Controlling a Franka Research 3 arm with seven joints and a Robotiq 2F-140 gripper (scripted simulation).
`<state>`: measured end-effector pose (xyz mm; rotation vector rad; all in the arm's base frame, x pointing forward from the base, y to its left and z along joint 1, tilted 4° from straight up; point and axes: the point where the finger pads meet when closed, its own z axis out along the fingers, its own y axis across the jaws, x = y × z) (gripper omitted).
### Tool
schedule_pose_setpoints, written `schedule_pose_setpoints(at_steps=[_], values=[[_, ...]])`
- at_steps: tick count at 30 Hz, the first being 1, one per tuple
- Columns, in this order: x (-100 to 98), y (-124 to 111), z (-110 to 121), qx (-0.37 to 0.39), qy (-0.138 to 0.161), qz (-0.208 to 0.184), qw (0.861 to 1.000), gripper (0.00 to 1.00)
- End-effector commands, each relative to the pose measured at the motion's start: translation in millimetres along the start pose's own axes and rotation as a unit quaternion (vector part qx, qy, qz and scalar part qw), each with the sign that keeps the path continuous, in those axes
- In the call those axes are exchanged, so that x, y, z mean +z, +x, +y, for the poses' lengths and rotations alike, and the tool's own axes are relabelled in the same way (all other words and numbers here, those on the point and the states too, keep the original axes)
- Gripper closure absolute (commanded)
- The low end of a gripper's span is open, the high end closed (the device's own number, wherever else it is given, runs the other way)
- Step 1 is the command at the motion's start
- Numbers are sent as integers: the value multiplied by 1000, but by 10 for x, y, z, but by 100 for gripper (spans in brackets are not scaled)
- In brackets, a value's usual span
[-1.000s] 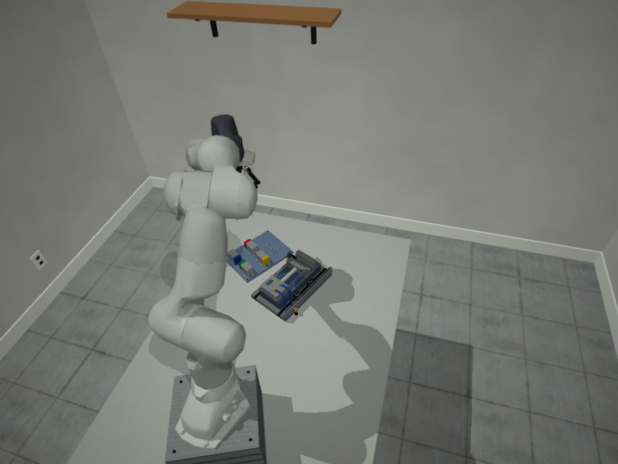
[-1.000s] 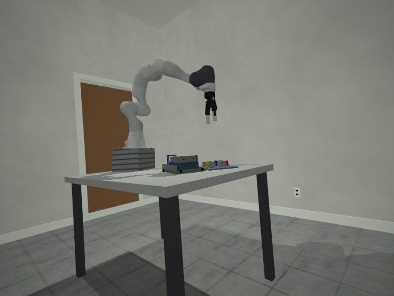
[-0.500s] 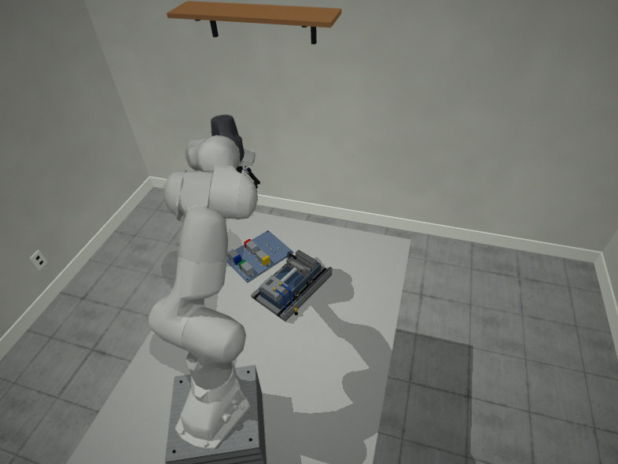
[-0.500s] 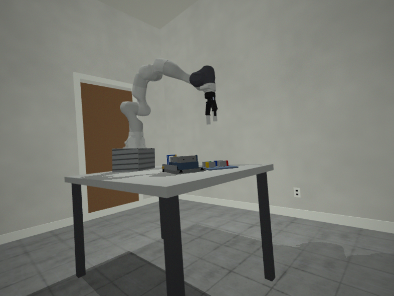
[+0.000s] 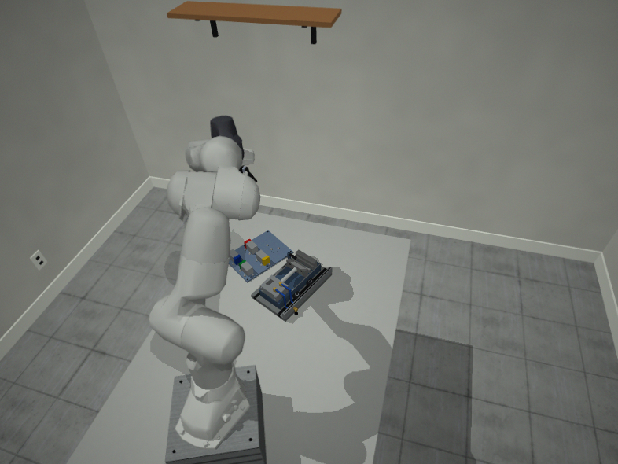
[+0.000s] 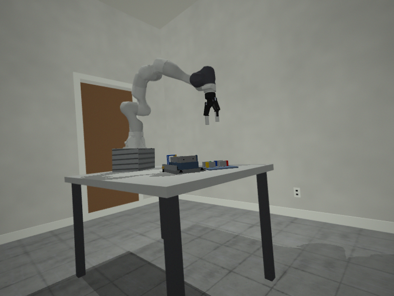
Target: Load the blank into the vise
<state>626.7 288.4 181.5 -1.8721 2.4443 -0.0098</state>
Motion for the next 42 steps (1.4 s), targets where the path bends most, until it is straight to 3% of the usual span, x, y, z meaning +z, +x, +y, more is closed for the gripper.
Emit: schedule_pose_setpoints(at_steps=[1, 19, 24, 42], values=[[0, 1, -21, -28, 1, -1, 1000, 0], [-5, 5, -27, -38, 1, -2, 999, 0], [-12, 14, -18, 85, 1, -2, 996, 0], [-15, 5, -15, 87, 1, -2, 996, 0]])
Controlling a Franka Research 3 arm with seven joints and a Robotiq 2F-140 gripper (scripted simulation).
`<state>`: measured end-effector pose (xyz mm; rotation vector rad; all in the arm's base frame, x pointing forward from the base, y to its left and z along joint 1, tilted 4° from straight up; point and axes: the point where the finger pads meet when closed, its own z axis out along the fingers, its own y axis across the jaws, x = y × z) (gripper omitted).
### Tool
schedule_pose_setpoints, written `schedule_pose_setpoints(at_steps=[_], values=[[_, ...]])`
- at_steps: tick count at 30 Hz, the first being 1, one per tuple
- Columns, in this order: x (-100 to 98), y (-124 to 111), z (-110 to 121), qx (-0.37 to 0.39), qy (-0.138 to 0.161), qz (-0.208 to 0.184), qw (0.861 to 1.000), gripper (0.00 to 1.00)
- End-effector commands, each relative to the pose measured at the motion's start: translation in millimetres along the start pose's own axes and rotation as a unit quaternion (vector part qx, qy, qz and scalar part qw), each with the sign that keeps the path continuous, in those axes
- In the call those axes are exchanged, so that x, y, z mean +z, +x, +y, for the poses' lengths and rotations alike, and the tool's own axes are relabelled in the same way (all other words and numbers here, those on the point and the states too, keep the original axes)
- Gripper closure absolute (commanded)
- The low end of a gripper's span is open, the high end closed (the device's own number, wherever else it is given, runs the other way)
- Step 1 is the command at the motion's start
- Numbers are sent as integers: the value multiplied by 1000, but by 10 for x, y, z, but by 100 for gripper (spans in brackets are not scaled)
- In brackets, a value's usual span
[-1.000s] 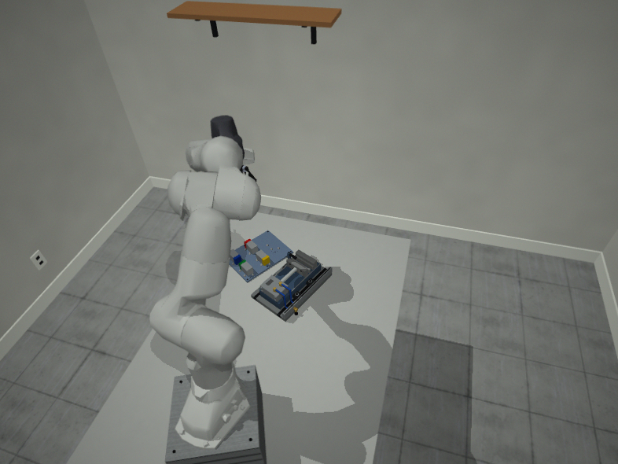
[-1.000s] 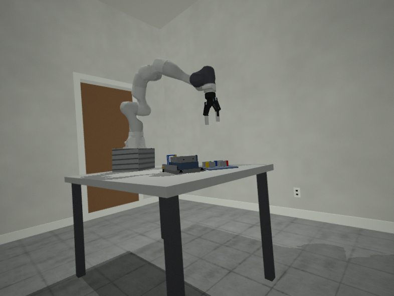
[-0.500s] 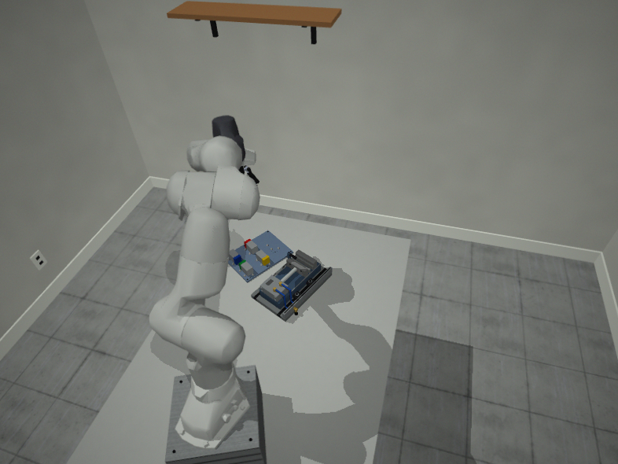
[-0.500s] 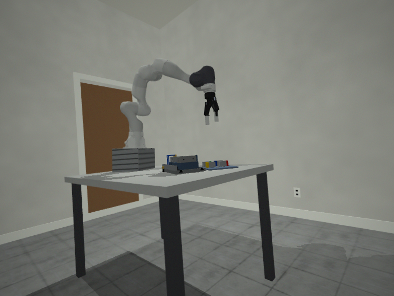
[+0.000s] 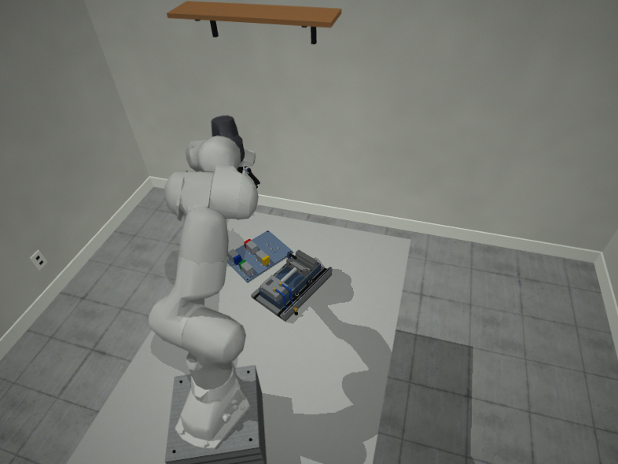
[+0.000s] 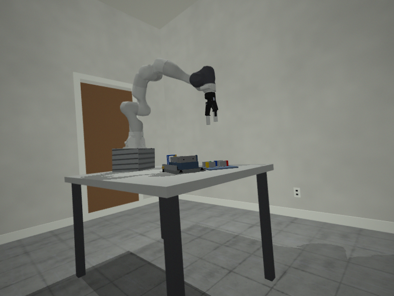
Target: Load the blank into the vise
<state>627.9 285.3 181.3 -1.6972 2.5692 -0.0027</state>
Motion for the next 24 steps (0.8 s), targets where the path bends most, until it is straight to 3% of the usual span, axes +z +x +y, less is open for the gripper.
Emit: schedule_pose_setpoints(at_steps=[1, 11, 12, 24], values=[[-16, -21, 8, 18, 1, -2, 1000, 0], [-16, -21, 8, 18, 1, -2, 1000, 0], [-3, -7, 5, 11, 0, 0, 1000, 60], [-3, -7, 5, 11, 0, 0, 1000, 60]])
